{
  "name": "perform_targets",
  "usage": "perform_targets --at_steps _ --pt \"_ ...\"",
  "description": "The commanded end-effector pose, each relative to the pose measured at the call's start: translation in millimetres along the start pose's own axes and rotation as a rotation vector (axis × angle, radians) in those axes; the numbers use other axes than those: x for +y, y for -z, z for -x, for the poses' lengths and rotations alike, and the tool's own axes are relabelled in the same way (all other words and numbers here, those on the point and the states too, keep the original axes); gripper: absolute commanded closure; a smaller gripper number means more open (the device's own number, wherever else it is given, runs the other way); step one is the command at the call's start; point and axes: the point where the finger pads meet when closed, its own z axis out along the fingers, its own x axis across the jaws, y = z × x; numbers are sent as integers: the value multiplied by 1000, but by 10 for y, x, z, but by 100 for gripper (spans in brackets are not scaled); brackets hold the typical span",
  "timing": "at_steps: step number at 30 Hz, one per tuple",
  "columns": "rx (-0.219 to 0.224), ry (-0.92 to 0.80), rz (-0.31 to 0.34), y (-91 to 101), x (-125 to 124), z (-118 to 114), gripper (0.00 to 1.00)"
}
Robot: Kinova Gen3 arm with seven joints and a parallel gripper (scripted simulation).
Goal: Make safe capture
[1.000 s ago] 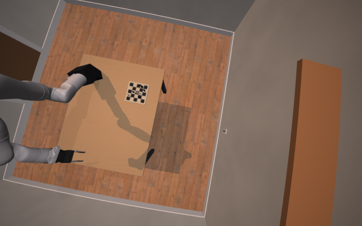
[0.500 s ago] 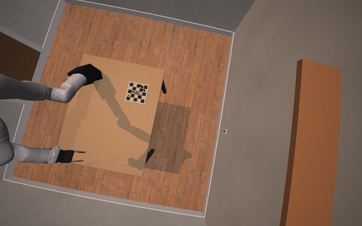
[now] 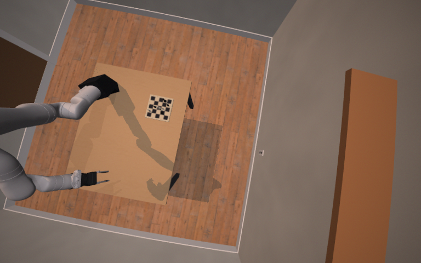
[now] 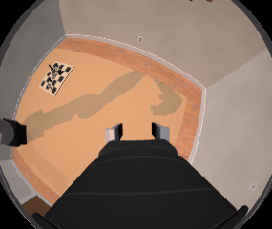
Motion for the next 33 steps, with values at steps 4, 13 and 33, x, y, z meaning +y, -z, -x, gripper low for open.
perform_targets --at_steps 4,13,33 --pt "-197 120 -105 -736 -157 389 0" --pt "-411 343 -255 -1520 -578 1036 0" --pt "-686 754 -566 -2402 -1547 2494 0"
